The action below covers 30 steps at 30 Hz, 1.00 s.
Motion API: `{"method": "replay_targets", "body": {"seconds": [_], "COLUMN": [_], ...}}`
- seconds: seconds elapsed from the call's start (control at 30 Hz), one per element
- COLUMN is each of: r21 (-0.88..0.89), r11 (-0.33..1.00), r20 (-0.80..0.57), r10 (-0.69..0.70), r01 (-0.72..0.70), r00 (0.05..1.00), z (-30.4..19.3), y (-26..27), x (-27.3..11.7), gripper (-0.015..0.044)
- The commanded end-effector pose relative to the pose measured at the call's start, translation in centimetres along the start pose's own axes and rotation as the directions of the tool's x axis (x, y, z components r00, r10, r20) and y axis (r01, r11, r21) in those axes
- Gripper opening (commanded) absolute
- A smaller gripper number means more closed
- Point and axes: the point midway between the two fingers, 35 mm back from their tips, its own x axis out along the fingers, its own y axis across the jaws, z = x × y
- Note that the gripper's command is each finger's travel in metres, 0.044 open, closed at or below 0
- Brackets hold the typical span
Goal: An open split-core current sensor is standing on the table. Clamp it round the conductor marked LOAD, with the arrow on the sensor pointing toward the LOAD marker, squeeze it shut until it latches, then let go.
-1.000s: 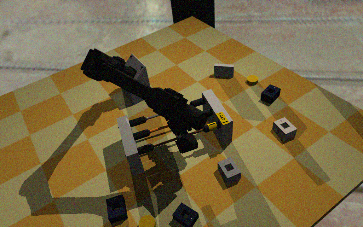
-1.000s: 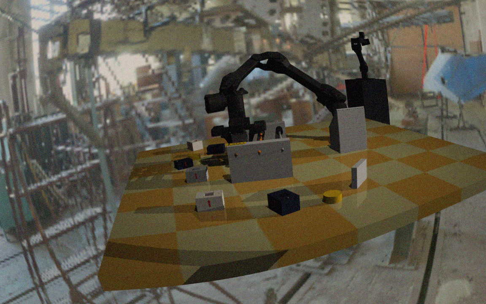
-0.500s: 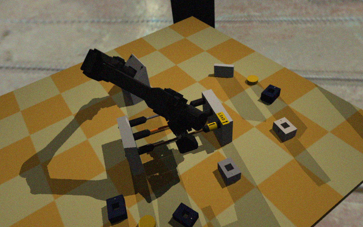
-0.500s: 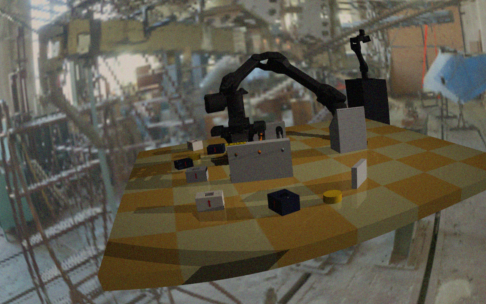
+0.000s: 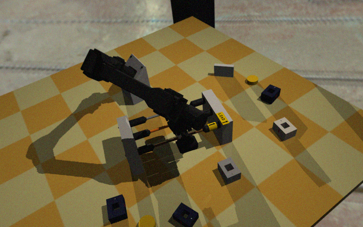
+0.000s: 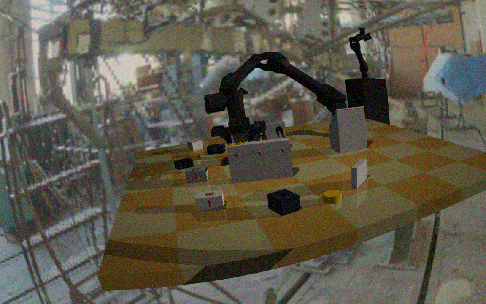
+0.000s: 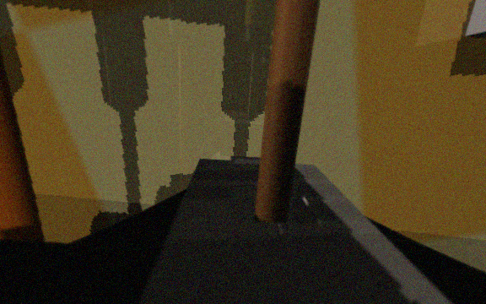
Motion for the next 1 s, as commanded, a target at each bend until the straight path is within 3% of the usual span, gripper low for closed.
{"method": "replay_targets", "body": {"seconds": [0.0, 0.77, 0.97], "r21": [0.000, 0.000, 0.000], "r11": [1.000, 1.000, 1.000], "r20": [0.000, 0.000, 0.000], "r10": [0.001, 0.001, 0.001], "r01": [-0.001, -0.001, -0.001], "r00": [1.000, 1.000, 1.000], "z": [-0.01, -0.01, -0.01], "y": [0.01, 0.01, 0.01], "x": [0.00, 0.00, 0.00], "gripper": [0.0274, 0.0274, 0.0431]}}
